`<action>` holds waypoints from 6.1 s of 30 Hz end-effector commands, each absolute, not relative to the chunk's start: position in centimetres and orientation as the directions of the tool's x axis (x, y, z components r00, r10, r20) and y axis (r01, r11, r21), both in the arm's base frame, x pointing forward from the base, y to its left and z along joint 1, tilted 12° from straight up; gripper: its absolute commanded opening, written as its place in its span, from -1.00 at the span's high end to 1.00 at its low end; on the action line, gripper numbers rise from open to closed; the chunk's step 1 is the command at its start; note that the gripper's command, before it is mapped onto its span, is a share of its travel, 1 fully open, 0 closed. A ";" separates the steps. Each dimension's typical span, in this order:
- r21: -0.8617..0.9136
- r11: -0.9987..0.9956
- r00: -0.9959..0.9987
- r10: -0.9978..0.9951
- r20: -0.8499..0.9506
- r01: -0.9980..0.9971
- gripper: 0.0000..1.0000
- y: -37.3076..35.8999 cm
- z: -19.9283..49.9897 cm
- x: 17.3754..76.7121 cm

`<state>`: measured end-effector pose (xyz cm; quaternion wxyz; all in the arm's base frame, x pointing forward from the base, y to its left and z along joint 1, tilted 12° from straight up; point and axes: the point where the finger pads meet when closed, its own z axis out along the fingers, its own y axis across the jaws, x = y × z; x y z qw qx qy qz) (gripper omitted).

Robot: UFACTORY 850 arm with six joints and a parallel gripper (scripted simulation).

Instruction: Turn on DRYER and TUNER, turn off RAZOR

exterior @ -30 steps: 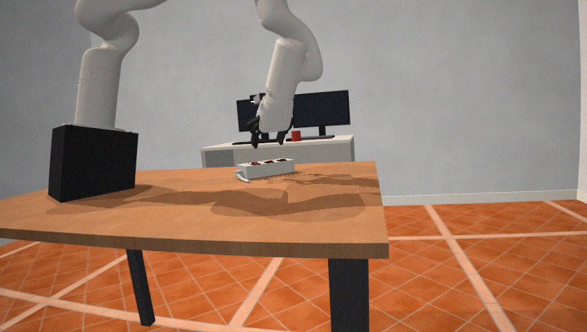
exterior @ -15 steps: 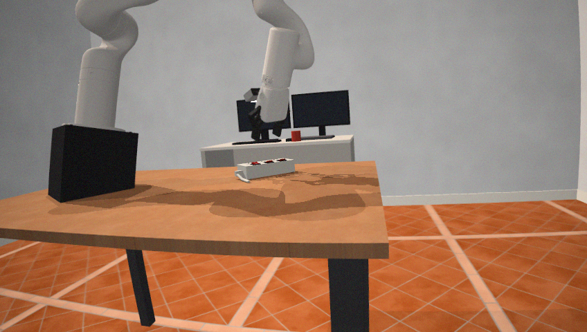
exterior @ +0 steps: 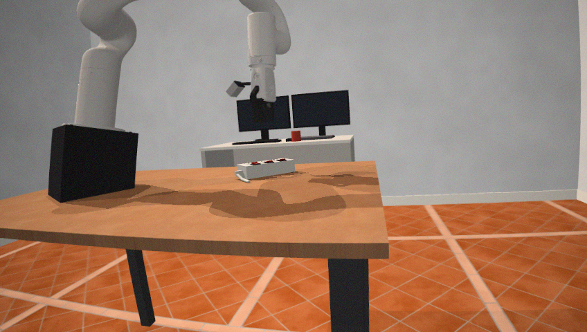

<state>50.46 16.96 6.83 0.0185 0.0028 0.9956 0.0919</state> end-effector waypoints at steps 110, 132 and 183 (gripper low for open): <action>0.061 0.693 -0.689 -0.698 -0.193 -0.719 1.00 16.7 0.3 47.5; 0.061 0.693 -0.689 -0.698 -0.194 -0.719 1.00 16.9 -1.3 47.6; 0.061 0.693 -0.689 -0.698 -0.194 -0.719 1.00 17.4 -4.1 47.8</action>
